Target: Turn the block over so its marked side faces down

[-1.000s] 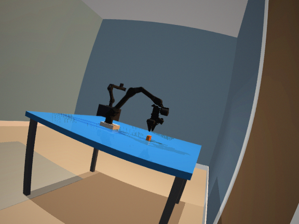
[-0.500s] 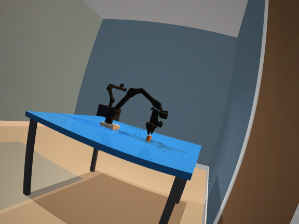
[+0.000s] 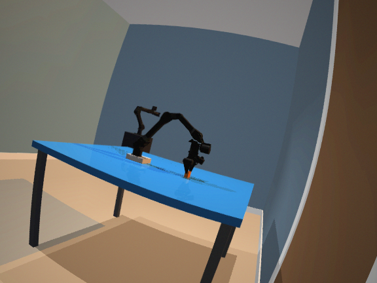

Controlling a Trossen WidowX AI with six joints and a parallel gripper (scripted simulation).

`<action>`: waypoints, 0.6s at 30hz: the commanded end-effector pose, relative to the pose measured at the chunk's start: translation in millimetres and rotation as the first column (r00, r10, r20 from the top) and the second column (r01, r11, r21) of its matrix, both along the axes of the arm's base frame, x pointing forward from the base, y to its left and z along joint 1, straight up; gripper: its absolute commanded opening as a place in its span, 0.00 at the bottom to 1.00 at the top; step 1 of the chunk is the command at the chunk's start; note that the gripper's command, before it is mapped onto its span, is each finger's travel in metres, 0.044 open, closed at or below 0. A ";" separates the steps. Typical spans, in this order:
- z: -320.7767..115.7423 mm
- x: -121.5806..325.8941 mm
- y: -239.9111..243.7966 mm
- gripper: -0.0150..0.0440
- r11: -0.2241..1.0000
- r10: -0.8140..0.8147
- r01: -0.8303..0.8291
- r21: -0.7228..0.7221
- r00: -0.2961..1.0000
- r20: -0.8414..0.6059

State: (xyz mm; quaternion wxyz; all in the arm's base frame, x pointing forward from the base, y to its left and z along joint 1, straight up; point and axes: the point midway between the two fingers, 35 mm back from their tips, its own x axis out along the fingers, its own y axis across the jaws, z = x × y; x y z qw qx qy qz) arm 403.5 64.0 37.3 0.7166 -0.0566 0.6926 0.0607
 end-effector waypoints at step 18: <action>-5.0 0.0 -0.5 0.60 1.000 0.000 0.000 -0.004 1.000 -0.002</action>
